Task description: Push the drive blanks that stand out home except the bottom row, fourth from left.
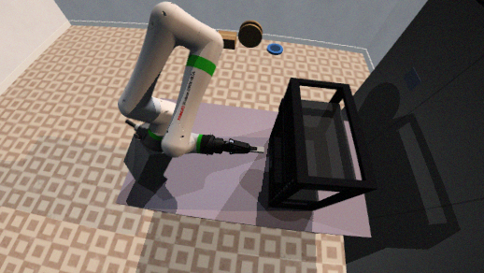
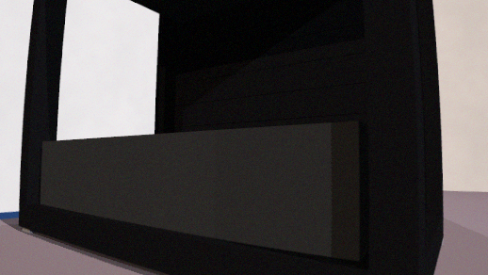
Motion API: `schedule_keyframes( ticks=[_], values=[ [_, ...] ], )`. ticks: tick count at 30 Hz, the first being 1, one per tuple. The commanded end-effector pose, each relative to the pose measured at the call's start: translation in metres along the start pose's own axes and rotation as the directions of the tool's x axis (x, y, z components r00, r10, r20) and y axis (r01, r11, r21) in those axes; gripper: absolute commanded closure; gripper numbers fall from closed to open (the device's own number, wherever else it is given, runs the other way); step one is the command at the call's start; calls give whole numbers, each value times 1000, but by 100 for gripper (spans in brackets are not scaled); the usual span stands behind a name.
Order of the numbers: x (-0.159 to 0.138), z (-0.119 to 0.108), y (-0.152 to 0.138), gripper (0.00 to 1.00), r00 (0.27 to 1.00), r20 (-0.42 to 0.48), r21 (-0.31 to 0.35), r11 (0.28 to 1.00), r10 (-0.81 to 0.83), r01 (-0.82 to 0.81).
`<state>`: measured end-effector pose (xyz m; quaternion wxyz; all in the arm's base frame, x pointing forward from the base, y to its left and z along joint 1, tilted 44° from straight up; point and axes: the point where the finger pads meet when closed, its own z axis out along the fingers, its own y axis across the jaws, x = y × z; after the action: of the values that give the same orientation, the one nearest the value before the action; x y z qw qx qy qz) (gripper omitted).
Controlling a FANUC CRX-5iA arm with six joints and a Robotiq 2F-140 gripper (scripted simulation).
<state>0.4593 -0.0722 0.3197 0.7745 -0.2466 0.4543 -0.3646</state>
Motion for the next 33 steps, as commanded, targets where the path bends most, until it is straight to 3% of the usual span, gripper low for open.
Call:
schedule_keyframes(
  ticks=[1,6,33],
  values=[
    [0,14,0,100,1000,1,0,1000,0,0],
    [-1,34,0,100,1000,1,0,1000,0,0],
    [-1,34,0,100,1000,1,0,1000,0,0]
  ],
)
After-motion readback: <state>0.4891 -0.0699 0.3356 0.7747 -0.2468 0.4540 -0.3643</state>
